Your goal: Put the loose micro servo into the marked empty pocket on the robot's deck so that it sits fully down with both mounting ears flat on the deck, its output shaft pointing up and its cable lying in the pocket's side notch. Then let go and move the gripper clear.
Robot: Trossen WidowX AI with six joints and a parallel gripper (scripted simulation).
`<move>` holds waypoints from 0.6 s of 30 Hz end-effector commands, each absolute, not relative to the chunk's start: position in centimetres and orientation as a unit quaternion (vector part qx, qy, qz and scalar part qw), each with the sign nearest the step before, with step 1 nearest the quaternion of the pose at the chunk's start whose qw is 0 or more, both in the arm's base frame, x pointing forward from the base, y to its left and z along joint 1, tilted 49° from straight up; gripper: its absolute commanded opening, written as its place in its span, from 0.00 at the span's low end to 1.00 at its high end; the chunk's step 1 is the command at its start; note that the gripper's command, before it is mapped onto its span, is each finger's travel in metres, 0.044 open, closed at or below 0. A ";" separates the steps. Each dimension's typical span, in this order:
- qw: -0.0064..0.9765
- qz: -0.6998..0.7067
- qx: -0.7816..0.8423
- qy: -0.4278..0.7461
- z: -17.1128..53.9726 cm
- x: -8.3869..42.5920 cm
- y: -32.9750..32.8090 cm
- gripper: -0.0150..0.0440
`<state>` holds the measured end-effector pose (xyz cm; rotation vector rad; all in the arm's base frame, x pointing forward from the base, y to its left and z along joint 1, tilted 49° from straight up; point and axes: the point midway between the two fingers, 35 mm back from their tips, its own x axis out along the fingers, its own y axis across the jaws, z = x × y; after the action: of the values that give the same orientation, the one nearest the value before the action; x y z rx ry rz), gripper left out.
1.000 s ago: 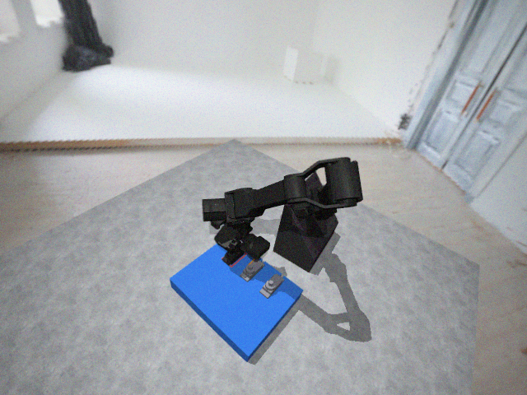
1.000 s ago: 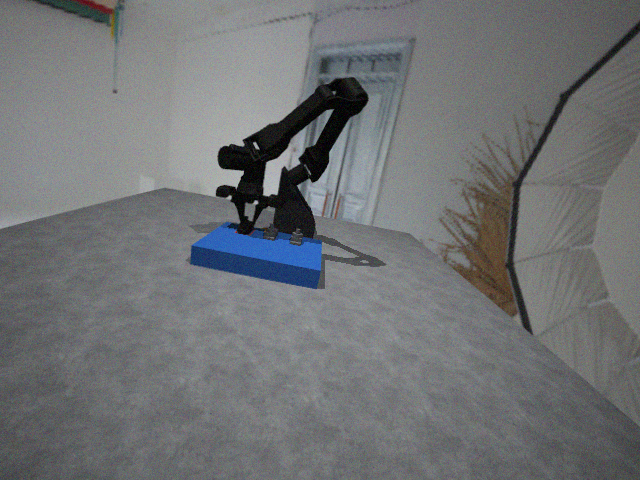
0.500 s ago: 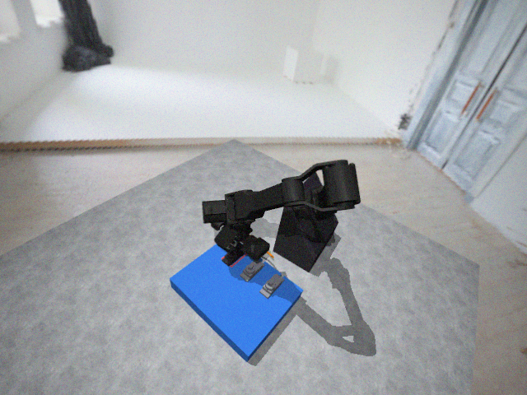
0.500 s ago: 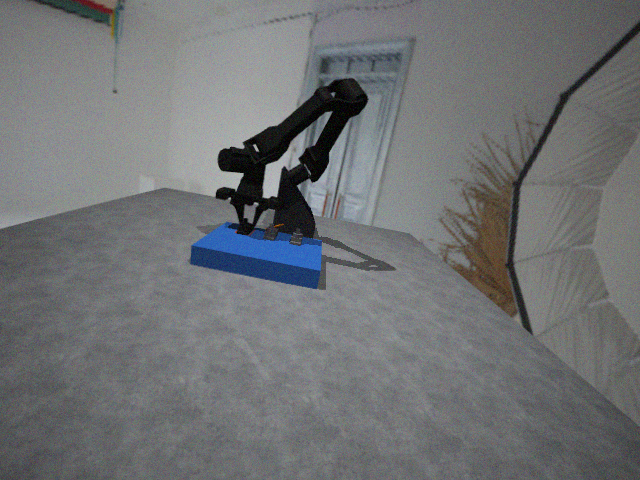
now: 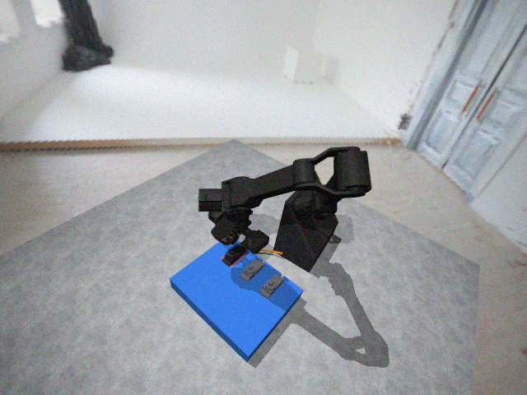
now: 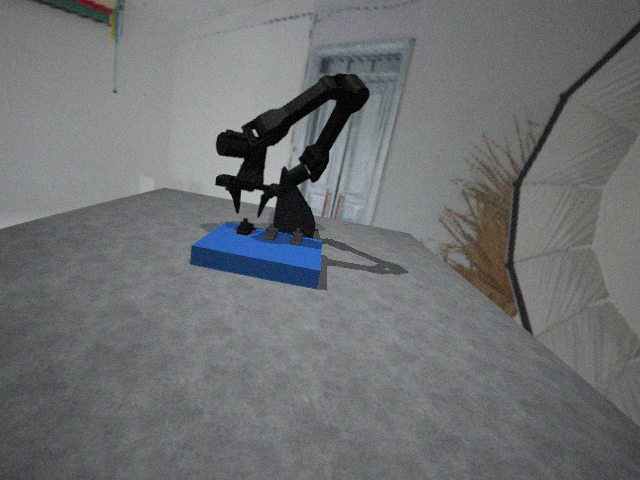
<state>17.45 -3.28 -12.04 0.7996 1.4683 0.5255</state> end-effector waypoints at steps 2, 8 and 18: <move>0.647 0.229 0.347 0.640 -11.3 21.1 -5.8 0.93; 0.647 0.231 0.345 0.640 -8.8 26.3 -8.9 1.00; 0.653 0.231 0.338 0.637 -5.5 25.7 -12.5 1.00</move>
<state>25.93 -10.88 -6.80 0.7834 1.4624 0.5345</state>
